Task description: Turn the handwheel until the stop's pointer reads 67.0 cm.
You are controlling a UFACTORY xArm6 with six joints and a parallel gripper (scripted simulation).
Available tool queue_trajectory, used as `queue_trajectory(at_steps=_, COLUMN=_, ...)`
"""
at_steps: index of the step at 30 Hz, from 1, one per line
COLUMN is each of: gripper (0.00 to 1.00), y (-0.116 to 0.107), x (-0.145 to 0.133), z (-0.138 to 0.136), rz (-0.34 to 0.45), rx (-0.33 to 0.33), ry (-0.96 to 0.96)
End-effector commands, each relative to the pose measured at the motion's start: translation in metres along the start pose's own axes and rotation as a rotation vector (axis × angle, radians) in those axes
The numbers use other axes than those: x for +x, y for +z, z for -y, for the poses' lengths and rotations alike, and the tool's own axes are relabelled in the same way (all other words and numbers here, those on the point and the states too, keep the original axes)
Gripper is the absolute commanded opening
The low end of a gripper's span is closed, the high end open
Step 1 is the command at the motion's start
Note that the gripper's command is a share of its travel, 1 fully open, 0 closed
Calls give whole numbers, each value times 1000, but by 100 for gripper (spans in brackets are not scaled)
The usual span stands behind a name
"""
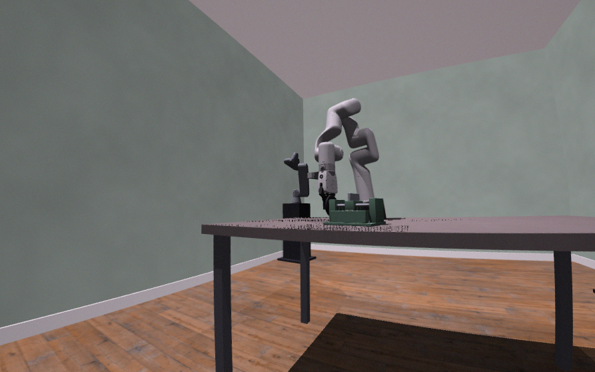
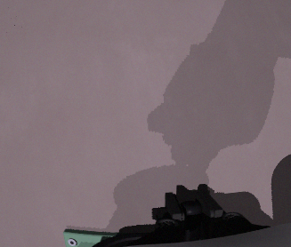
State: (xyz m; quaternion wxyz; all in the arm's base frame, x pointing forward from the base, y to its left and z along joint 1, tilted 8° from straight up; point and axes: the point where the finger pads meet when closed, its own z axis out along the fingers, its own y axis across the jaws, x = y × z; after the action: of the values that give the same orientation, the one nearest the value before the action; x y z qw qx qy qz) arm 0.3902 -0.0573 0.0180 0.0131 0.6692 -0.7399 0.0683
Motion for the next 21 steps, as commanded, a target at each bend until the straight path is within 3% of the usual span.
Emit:
queue_trajectory(at_steps=1, gripper=6, y=1, x=0, z=0, rz=0, rx=1, ry=0)
queue_trajectory(at_steps=21, gripper=6, y=11, x=0, z=1, rz=0, rx=1, ry=0)
